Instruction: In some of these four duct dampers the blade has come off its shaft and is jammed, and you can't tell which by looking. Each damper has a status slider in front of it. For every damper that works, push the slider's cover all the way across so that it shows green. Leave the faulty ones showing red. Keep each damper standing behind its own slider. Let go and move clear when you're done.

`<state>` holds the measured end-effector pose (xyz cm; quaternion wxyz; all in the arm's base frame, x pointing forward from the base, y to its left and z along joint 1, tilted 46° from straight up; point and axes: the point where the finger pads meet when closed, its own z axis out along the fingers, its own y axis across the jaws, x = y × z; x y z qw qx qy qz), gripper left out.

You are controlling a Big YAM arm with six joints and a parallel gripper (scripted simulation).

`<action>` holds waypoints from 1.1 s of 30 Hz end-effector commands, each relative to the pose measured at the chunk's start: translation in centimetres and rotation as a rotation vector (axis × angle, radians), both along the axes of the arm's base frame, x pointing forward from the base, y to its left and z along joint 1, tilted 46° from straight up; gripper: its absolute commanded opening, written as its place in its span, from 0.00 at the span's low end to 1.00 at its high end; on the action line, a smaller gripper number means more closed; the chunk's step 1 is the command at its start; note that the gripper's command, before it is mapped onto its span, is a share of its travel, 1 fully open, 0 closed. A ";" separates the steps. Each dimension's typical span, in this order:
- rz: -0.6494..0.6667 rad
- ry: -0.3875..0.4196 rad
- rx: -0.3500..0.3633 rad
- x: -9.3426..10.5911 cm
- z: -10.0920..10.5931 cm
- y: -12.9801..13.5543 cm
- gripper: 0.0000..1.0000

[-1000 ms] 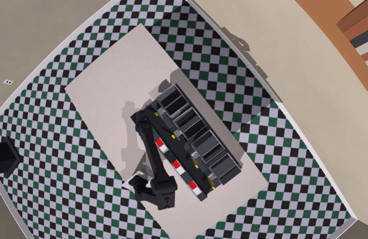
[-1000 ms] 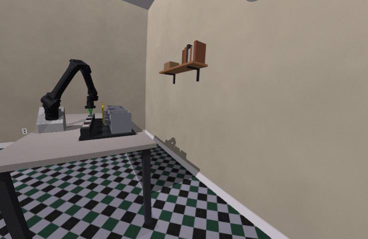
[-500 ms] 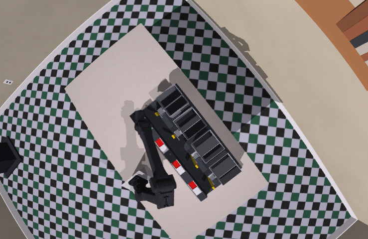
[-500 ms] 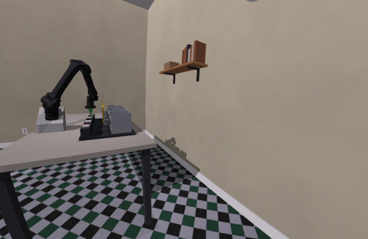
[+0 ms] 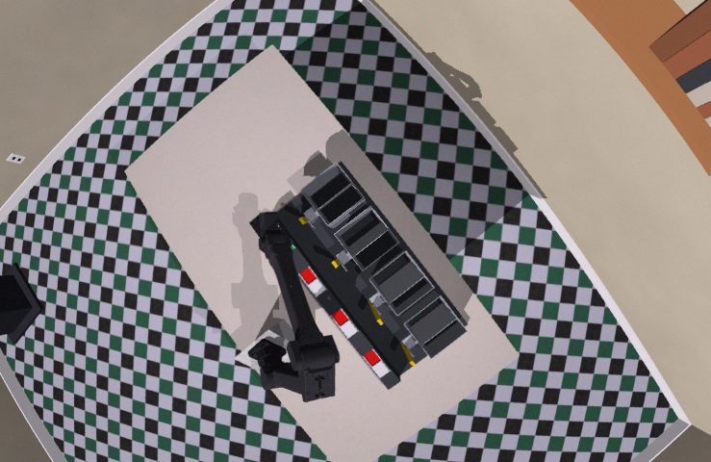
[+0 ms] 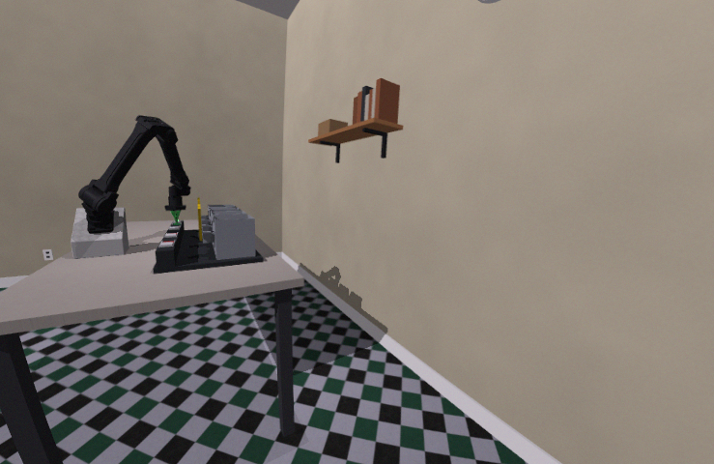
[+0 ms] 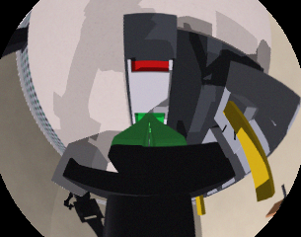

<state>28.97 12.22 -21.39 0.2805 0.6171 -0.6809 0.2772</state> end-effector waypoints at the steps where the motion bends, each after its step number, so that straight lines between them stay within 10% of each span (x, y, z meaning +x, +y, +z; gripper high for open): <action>1: 0.010 -0.024 0.021 1.2 -0.8 2.2 0.00; 33: 0.010 -0.024 0.023 1.2 -1.2 2.5 0.00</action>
